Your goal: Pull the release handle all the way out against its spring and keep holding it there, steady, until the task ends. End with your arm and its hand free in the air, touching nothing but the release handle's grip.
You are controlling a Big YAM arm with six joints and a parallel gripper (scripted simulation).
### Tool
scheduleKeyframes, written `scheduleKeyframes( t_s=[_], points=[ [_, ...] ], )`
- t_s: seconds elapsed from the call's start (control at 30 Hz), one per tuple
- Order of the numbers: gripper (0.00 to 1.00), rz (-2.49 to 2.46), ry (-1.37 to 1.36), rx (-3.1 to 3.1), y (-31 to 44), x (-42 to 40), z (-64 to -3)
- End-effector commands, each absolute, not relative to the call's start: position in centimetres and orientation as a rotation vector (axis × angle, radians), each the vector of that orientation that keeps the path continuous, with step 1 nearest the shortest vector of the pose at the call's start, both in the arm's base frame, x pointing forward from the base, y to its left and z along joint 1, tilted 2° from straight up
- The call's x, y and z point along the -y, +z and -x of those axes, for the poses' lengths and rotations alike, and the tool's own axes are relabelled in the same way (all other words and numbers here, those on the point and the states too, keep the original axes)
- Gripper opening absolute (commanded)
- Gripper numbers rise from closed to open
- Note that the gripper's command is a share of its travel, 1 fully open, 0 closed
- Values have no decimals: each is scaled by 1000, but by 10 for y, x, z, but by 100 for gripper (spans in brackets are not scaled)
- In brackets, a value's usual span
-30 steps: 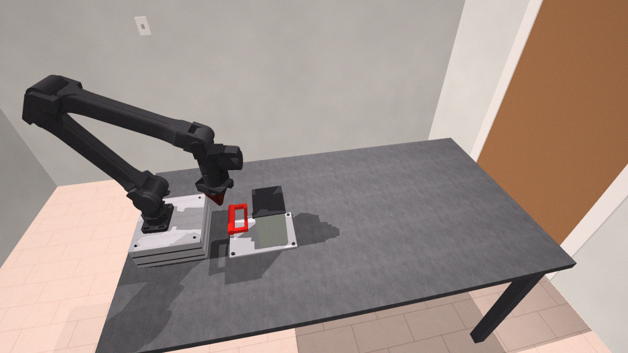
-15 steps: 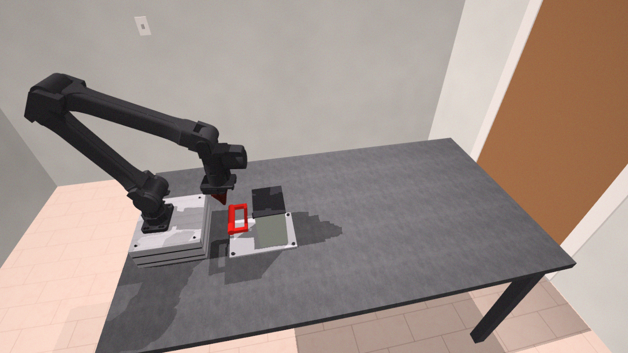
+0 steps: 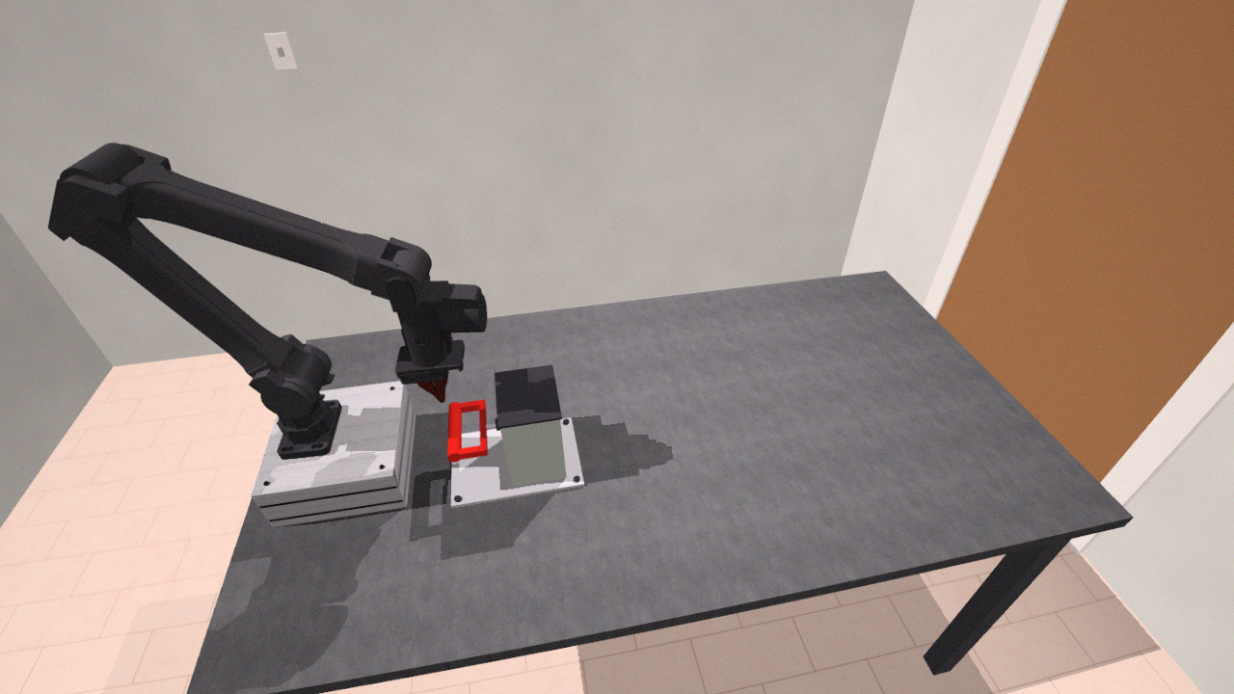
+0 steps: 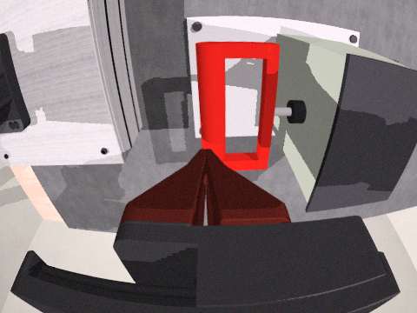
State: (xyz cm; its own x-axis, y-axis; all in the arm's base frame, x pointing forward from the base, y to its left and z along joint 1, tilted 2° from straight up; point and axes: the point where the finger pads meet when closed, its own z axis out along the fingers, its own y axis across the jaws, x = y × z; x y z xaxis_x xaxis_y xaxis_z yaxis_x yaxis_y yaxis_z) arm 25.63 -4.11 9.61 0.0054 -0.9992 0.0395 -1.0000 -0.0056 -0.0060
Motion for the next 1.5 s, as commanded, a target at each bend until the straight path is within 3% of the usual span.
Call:
scheduleKeyframes(
  t_s=[0.0,1.07,1.1,1.47],
  points=[
    [0,-2257,100,2188,109,43,-279],
    [0,-2263,91,2178,104,46,-282],
    [48,-2252,103,2195,110,42,-279],
    [48,-2252,103,2195,110,42,-279]
  ],
)
